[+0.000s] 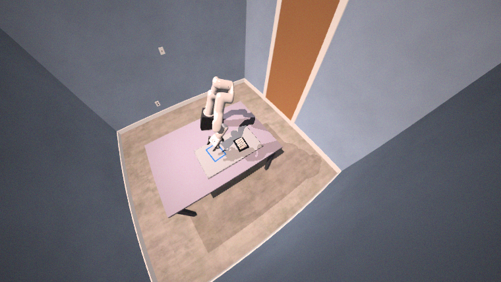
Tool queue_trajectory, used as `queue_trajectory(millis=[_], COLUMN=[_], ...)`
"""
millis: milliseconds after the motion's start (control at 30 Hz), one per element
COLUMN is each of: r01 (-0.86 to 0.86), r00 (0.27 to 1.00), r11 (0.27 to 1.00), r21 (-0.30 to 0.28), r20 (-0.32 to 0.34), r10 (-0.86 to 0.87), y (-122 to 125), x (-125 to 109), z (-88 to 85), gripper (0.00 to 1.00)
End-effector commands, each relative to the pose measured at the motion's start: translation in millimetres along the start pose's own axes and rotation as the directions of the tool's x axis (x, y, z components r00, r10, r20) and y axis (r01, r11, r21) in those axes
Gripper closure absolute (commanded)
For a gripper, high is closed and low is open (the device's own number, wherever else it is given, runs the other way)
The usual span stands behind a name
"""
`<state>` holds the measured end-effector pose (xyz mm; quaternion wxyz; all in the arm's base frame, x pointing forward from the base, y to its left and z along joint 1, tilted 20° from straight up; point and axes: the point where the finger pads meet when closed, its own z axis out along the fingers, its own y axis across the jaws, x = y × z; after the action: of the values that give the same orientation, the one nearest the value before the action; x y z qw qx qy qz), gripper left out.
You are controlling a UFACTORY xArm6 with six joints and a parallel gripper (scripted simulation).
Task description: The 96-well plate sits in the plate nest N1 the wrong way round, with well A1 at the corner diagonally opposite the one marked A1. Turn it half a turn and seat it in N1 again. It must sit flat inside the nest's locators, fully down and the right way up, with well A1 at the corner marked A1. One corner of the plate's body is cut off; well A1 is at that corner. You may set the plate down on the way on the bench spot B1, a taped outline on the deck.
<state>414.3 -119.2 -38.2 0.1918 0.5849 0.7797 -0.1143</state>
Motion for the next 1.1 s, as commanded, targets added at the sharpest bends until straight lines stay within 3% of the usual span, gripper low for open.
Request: queue_trajectory(millis=[0, 467, 1067], r01=[-0.125, -0.349, -0.625], r00=[0.991, 0.931, 0.746], r11=[0.992, 0.935, 0.763], r21=[0.026, 0.065, 0.164], r20=[-0.034, -0.093, -0.164], r10=[0.126, 0.354, 0.646], y=[12.0, 32.5, 59.6], x=[11.3, 37.6, 79.4], z=[-9.2, -27.2, -56.1], gripper=[0.00, 0.00, 0.00])
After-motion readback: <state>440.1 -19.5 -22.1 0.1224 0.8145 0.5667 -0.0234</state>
